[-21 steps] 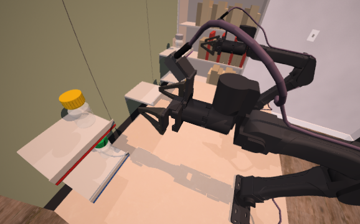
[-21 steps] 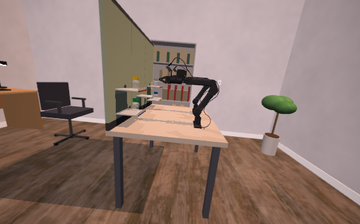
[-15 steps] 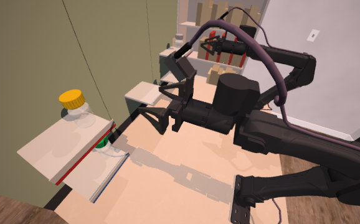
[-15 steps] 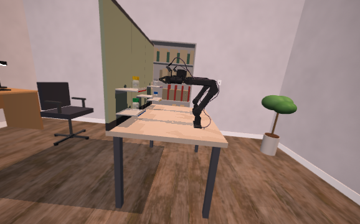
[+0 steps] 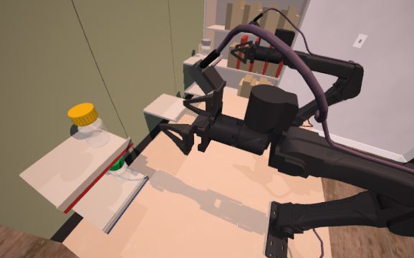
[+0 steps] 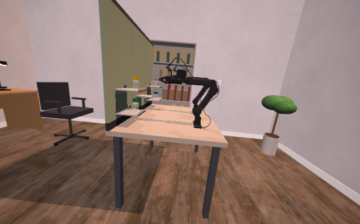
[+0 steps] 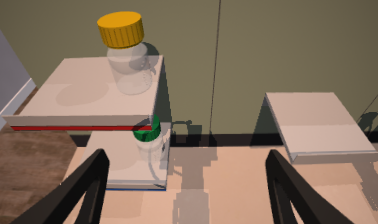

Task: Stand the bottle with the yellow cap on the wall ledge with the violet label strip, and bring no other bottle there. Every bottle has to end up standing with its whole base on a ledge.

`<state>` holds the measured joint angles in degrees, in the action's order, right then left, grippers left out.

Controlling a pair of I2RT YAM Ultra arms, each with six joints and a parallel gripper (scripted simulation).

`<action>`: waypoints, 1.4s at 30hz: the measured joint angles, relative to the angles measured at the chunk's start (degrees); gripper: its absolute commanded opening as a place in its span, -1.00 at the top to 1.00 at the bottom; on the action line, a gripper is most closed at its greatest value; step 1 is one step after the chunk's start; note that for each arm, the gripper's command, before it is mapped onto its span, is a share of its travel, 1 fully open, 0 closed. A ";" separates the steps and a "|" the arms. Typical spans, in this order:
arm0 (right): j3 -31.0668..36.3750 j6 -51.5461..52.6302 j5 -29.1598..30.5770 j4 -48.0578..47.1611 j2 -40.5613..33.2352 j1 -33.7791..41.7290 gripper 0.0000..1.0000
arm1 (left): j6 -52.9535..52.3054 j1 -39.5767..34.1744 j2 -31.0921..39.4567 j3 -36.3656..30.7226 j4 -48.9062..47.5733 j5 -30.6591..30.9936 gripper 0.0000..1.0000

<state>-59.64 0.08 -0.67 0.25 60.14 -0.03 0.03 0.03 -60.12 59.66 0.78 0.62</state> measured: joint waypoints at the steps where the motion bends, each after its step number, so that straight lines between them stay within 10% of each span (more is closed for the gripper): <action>1: 0.00 0.09 -0.66 -0.09 0.00 -0.17 -1.00 | 0.07 0.15 0.00 0.00 0.28 0.63 -1.00; 23: -6.21 7.10 -23.43 -9.99 10.93 -32.54 -1.00 | 2.05 17.84 -4.98 11.19 2.71 13.53 -1.00; 42: -7.67 8.22 -25.20 -10.75 13.44 -34.62 -1.00 | 1.81 17.81 -5.33 11.21 1.40 13.09 -0.87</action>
<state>-67.31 8.29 -25.87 -10.50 73.58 -34.65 1.85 17.85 -65.45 70.87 2.17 13.72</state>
